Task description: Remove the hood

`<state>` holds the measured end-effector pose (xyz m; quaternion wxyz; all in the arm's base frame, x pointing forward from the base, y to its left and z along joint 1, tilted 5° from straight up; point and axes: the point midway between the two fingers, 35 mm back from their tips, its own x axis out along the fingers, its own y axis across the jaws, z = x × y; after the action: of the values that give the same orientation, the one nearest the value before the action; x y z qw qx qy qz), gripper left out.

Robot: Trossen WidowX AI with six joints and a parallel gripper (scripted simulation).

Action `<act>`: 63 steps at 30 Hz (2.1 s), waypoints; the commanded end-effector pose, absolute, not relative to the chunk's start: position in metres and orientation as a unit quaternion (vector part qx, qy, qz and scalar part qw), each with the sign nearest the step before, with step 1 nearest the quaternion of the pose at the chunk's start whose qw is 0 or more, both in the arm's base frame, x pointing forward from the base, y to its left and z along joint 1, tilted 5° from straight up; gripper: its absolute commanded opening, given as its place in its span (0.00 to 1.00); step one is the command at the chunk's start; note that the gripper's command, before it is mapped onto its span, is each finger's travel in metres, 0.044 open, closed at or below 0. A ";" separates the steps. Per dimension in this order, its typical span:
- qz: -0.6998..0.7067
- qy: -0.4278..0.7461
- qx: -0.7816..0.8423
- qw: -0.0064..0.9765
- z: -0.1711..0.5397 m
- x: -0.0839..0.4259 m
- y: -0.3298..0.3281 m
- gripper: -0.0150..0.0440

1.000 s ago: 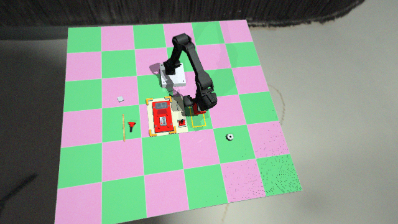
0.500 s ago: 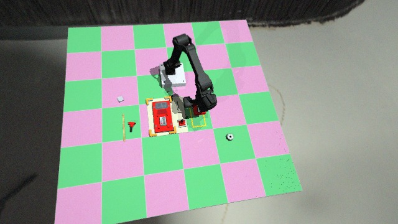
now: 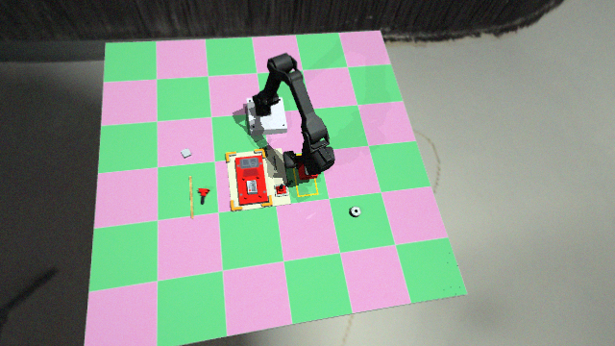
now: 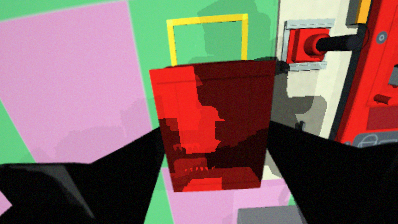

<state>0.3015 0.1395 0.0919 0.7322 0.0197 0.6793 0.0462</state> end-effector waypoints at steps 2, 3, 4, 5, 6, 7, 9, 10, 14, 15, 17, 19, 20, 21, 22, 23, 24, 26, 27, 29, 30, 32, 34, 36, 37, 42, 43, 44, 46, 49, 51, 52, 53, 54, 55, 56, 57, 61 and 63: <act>0.043 0.682 0.019 0.729 0.084 0.300 0.139 0.25; 0.043 0.682 0.019 0.729 0.083 0.301 0.139 0.25; 0.043 0.682 0.019 0.729 0.082 0.301 0.139 0.25; 0.043 0.682 0.019 0.729 0.081 0.301 0.139 0.25; 0.043 0.682 0.019 0.729 0.080 0.301 0.139 0.25; 0.043 0.682 0.019 0.729 0.079 0.301 0.139 0.25; 0.043 0.682 0.019 0.729 0.077 0.301 0.139 0.25; 0.043 0.682 0.019 0.729 0.077 0.301 0.140 0.25; 0.043 0.682 0.019 0.729 0.073 0.301 0.140 0.25; 0.043 0.682 0.019 0.729 0.072 0.301 0.140 0.25; 0.043 0.682 0.019 0.729 0.070 0.301 0.140 0.25; 0.043 0.682 0.019 0.729 0.069 0.301 0.140 0.25; 0.043 0.682 0.019 0.729 0.068 0.301 0.140 0.25; 0.043 0.682 0.019 0.729 0.067 0.301 0.140 0.25; 0.043 0.682 0.019 0.729 0.066 0.301 0.140 0.25; 0.043 0.682 0.019 0.729 0.065 0.301 0.140 0.25; 0.043 0.682 0.019 0.729 0.064 0.301 0.140 0.25; 0.043 0.682 0.019 0.729 0.062 0.301 0.140 0.25; 0.043 0.682 0.019 0.729 0.062 0.301 0.141 0.25; 0.043 0.682 0.019 0.729 0.060 0.301 0.141 0.25; 0.043 0.682 0.019 0.729 0.059 0.301 0.141 0.25; 0.043 0.682 0.019 0.729 0.057 0.301 0.141 0.25; 0.043 0.682 0.019 0.729 0.055 0.301 0.141 0.25; 0.043 0.683 0.019 0.729 0.054 0.301 0.141 0.25; 0.043 0.683 0.019 0.729 0.053 0.301 0.141 0.25; 0.043 0.683 0.019 0.729 0.049 0.300 0.141 0.25; 0.043 0.683 0.019 0.729 0.048 0.300 0.141 0.25; 0.043 0.683 0.019 0.729 0.047 0.300 0.141 0.25; 0.043 0.683 0.019 0.729 0.046 0.300 0.141 0.25; 0.043 0.683 0.019 0.729 0.046 0.300 0.141 0.25; 0.043 0.683 0.019 0.729 0.046 0.300 0.141 0.25; 0.043 0.683 0.019 0.729 0.046 0.300 0.141 0.25; 0.043 0.683 0.019 0.729 0.046 0.300 0.141 0.25; 0.043 0.683 0.019 0.729 0.046 0.300 0.141 0.25; 0.043 0.683 0.019 0.729 0.046 0.300 0.141 0.25; 0.043 0.683 0.019 0.729 0.046 0.300 0.141 0.25; 0.043 0.683 0.019 0.729 0.046 0.300 0.141 0.25; 0.043 0.683 0.019 0.729 0.044 0.301 0.141 0.25; 0.043 0.683 0.019 0.729 0.043 0.301 0.142 0.25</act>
<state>0.3011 0.1420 0.0459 0.7300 0.0190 0.6816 0.0453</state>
